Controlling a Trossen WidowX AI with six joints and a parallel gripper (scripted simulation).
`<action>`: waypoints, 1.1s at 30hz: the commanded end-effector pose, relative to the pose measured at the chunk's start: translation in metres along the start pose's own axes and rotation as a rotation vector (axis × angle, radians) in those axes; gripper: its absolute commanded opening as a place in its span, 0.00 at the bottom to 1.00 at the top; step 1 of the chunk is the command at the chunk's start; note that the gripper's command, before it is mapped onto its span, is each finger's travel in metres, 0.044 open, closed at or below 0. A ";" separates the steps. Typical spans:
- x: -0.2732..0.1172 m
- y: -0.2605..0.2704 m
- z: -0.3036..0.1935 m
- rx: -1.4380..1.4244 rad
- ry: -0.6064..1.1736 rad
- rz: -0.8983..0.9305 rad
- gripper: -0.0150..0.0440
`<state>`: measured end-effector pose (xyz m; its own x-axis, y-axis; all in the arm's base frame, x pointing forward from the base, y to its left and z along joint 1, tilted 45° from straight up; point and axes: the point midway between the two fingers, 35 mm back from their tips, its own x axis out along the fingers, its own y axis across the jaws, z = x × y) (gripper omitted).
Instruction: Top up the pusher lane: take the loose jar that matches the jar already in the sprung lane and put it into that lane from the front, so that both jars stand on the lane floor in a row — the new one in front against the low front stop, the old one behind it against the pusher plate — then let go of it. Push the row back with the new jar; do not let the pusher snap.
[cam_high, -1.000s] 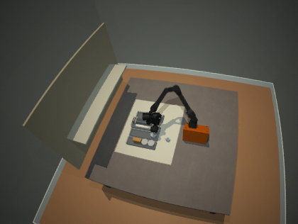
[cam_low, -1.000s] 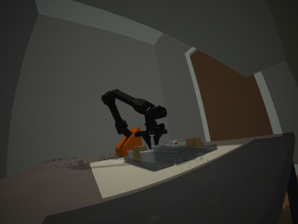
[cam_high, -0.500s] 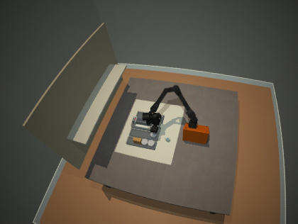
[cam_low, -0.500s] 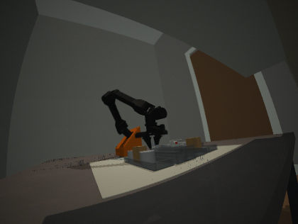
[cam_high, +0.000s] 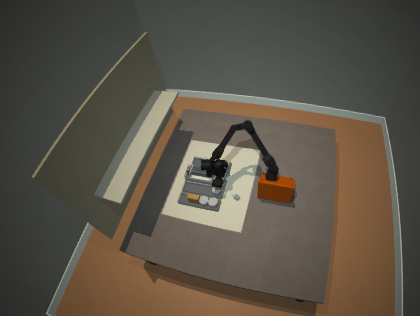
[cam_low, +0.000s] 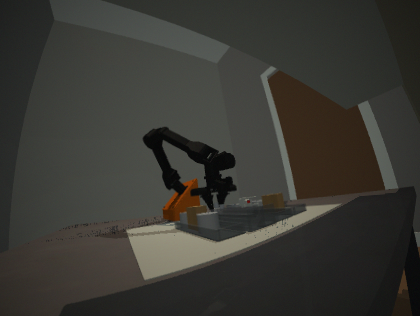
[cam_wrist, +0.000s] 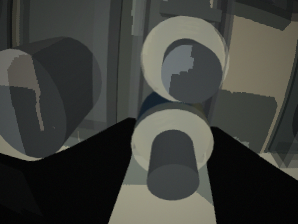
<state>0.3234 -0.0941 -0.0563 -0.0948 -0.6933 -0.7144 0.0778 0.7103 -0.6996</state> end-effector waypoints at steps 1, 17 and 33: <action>0.001 -0.002 0.004 0.010 -0.015 -0.007 0.25; 0.007 -0.002 0.002 0.010 -0.015 -0.008 0.25; 0.008 -0.002 0.000 0.010 -0.015 -0.008 0.25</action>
<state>0.3207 -0.0998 -0.0620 -0.0886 -0.6947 -0.7138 0.0821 0.7091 -0.7003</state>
